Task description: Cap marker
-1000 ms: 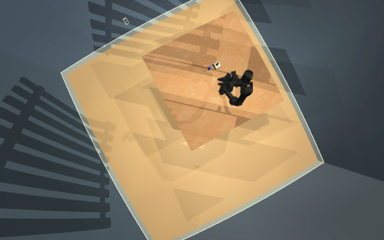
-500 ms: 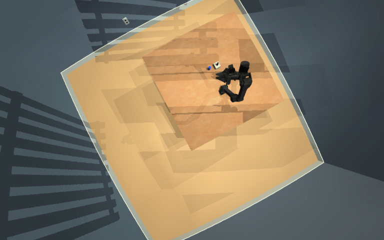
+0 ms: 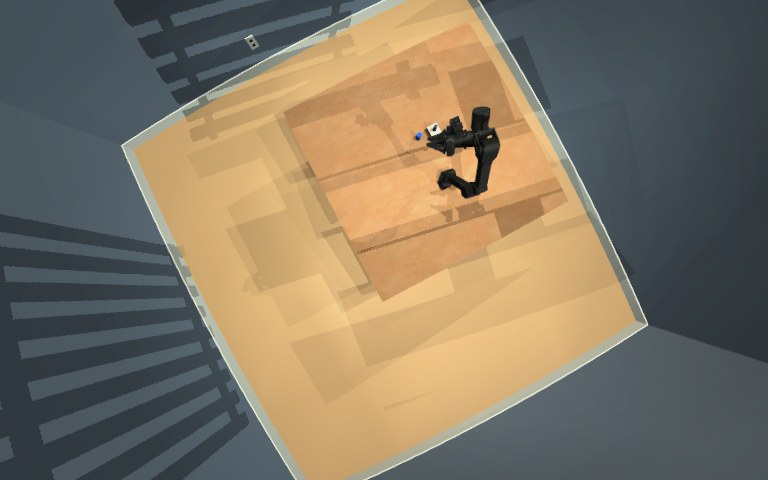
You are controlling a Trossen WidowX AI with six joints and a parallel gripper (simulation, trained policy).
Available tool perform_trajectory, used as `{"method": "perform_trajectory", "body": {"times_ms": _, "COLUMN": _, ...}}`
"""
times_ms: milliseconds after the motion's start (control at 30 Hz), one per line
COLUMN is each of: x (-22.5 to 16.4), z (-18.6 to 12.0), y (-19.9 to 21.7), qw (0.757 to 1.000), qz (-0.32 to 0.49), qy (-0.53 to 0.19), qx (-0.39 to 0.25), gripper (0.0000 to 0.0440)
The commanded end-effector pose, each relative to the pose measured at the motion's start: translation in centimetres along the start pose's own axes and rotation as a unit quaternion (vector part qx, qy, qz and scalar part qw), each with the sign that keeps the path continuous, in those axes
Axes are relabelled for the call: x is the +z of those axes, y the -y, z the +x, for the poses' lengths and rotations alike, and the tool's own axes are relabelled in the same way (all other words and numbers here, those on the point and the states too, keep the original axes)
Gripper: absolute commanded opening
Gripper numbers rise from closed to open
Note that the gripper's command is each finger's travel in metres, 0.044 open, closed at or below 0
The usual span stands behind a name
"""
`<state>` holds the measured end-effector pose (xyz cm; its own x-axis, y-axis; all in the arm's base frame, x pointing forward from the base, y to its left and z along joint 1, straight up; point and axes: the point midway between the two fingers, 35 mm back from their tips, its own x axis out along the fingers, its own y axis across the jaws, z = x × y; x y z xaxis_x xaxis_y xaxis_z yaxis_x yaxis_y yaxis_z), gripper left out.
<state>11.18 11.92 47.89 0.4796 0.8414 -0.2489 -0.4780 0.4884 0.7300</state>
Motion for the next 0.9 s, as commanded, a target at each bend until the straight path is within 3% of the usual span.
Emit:
{"method": "perform_trajectory", "body": {"times_ms": 0, "x": 0.6, "z": 0.4, "y": 1.0, "qw": 1.000, "qz": -0.001, "qy": -0.007, "qx": -0.007, "gripper": 0.0326}}
{"method": "perform_trajectory", "body": {"times_ms": 867, "x": 3.8, "z": 3.8, "y": 8.3, "qw": 0.996, "qz": -0.003, "qy": -0.067, "qx": -0.054, "gripper": 0.0327}}
